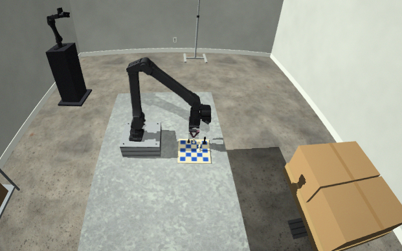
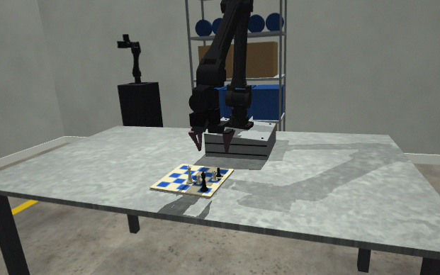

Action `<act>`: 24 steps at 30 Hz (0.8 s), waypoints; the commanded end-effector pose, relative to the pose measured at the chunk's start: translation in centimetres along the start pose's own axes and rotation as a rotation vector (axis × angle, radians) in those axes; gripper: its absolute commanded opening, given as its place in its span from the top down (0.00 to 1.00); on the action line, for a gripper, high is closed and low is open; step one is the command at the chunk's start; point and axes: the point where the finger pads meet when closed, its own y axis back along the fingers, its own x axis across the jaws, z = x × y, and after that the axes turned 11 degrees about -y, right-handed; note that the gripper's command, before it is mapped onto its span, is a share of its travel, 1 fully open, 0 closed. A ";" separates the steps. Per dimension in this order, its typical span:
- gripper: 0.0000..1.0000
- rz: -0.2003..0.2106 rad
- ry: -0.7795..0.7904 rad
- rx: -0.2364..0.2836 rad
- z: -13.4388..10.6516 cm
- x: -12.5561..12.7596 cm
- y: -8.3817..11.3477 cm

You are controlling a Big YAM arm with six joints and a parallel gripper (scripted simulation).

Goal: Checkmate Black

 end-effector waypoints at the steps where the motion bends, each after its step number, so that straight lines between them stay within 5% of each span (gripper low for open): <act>1: 0.00 0.011 0.000 -0.051 2.2 0.0 1.9; 13: 0.00 0.011 0.000 -0.052 2.2 0.0 2.0; 24: 0.00 0.013 0.003 -0.064 2.4 0.1 4.4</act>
